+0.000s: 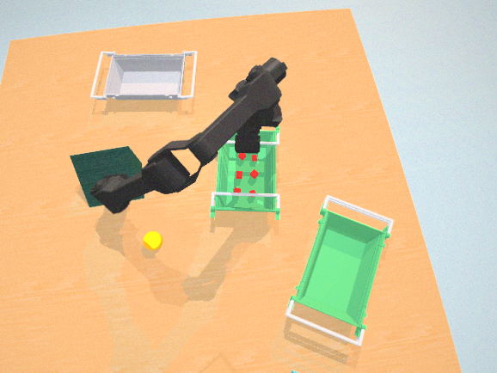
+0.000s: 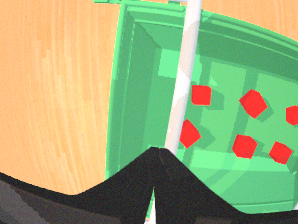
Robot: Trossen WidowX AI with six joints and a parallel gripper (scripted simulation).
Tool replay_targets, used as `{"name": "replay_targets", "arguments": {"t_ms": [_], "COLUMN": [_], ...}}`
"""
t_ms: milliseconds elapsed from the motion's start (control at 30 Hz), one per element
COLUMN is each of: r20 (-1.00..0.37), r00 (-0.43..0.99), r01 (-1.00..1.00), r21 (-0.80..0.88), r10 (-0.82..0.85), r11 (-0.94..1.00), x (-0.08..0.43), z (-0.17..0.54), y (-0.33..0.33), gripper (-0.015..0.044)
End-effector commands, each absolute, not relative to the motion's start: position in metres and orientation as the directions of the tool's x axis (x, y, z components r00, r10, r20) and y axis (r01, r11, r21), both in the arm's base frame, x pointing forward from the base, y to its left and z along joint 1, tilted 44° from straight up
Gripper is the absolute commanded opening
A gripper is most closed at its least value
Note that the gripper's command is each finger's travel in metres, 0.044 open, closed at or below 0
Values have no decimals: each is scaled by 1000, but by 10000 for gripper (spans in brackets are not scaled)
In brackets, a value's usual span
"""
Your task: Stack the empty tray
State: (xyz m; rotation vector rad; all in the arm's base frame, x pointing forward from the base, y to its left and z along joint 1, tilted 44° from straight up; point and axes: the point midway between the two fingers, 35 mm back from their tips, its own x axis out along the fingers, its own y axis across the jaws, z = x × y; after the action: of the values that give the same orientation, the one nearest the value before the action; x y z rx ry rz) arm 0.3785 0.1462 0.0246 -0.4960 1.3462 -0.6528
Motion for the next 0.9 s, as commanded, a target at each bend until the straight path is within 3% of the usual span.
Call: {"name": "replay_targets", "arguments": {"t_ms": [0, 300, 600, 867], "r20": [-723, -723, -728, -767], "r00": [94, 94, 96, 93], "r01": [144, 144, 141, 114], "r21": [-670, -670, -665, -626], "r10": [-684, -684, -678, -635], "r11": [728, 728, 734, 772], "x": [379, 379, 372, 281], "z": [25, 25, 19, -39], "y": [146, 146, 156, 239], "gripper": [0, 0, 236, 440]}}
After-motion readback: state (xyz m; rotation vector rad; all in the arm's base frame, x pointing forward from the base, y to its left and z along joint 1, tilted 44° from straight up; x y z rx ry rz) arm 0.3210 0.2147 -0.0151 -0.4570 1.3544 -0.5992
